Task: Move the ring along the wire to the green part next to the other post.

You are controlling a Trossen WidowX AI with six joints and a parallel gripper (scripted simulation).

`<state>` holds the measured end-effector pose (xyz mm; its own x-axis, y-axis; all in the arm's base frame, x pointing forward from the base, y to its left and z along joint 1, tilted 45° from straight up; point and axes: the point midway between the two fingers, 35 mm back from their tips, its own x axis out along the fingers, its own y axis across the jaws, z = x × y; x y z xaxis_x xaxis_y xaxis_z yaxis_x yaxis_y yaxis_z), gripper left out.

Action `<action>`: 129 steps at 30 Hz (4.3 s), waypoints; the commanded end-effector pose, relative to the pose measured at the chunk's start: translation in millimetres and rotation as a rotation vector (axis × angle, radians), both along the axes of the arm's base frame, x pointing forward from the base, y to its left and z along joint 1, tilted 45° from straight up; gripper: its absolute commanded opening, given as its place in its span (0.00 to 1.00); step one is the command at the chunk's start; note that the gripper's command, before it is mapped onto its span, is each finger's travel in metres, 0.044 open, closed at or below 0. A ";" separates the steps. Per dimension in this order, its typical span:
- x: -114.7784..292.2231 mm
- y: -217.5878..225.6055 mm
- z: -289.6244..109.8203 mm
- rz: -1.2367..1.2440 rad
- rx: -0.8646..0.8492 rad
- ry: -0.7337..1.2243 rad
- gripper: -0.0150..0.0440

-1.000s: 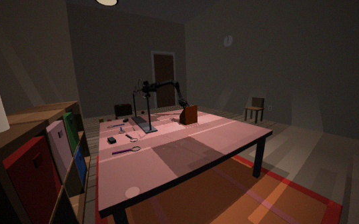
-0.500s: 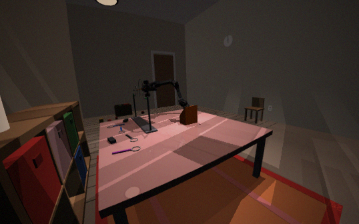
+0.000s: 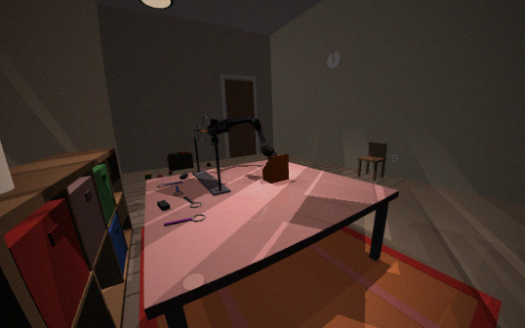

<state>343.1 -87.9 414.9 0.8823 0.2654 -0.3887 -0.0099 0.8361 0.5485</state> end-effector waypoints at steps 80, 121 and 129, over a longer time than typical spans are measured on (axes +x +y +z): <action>-0.7 -107.1 41.7 -0.093 -1.920 -0.033 0.00; -3.0 -93.6 104.6 -0.123 -2.866 -0.071 0.00; -3.3 -86.6 112.2 -0.126 -3.026 -0.077 0.00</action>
